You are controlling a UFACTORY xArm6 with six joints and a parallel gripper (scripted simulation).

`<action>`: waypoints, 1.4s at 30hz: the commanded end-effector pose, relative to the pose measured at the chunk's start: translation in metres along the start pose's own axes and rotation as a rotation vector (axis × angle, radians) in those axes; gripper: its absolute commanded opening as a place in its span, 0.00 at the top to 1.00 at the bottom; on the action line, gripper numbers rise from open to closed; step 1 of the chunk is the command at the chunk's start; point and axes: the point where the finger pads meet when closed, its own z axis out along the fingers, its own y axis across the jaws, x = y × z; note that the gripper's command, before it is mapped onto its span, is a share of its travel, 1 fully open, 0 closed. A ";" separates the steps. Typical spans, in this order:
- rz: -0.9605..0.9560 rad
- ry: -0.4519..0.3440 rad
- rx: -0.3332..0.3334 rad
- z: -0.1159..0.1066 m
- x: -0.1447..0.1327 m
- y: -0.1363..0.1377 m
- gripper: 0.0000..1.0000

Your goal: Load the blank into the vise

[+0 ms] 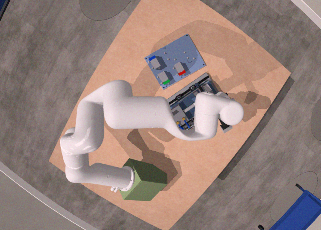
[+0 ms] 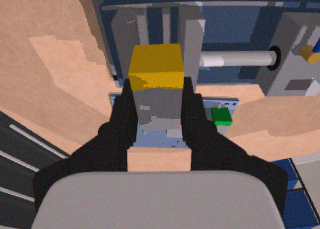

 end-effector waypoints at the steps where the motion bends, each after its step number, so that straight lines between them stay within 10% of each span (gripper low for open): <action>1: -0.001 0.001 0.004 -0.002 -0.002 -0.001 1.00; 42: -0.001 0.001 0.004 -0.002 -0.006 -0.001 1.00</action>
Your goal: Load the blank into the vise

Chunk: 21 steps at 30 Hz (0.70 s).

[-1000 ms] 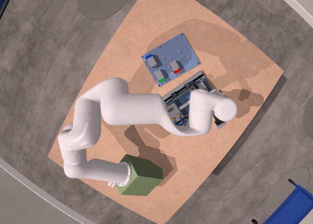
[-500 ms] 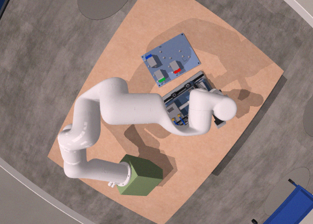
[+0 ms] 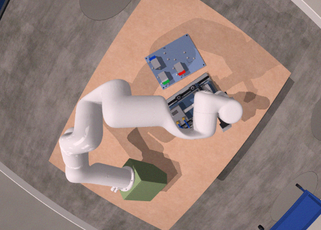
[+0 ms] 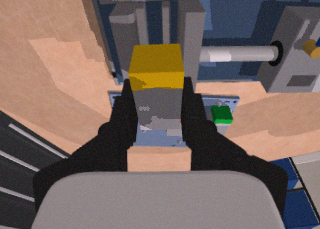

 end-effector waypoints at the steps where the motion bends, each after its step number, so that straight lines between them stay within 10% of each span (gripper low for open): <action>1: -0.001 0.001 0.004 -0.002 0.000 -0.001 1.00; 21: -0.001 0.001 0.004 0.028 -0.002 -0.001 1.00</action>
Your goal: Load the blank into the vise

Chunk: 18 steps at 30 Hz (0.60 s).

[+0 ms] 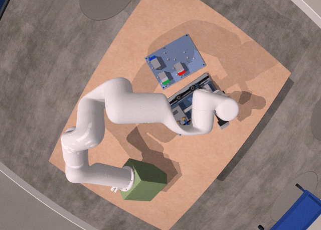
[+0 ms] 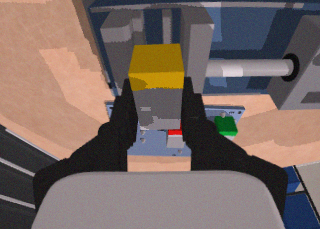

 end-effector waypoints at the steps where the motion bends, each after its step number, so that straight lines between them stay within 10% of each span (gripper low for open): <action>1: -0.001 0.000 0.003 -0.002 0.000 -0.001 1.00; 18: -0.001 0.000 0.003 -0.003 0.000 -0.001 1.00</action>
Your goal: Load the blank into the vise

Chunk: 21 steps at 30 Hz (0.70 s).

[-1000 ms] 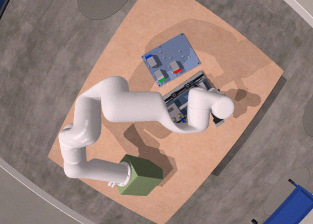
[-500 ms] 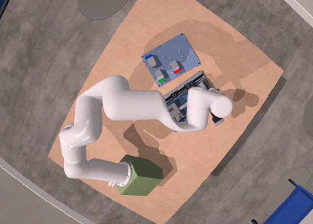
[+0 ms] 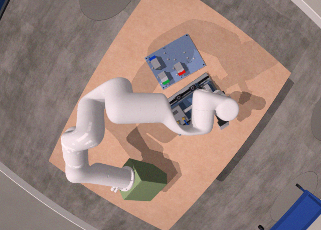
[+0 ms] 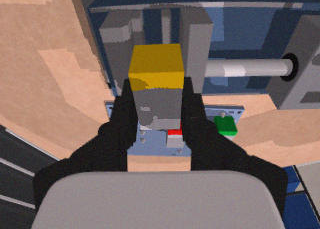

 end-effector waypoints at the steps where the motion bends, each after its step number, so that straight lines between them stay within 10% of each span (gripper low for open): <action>1: -0.001 0.001 0.004 -0.003 0.000 -0.001 1.00; 21: -0.001 0.001 0.004 -0.006 0.000 -0.001 1.00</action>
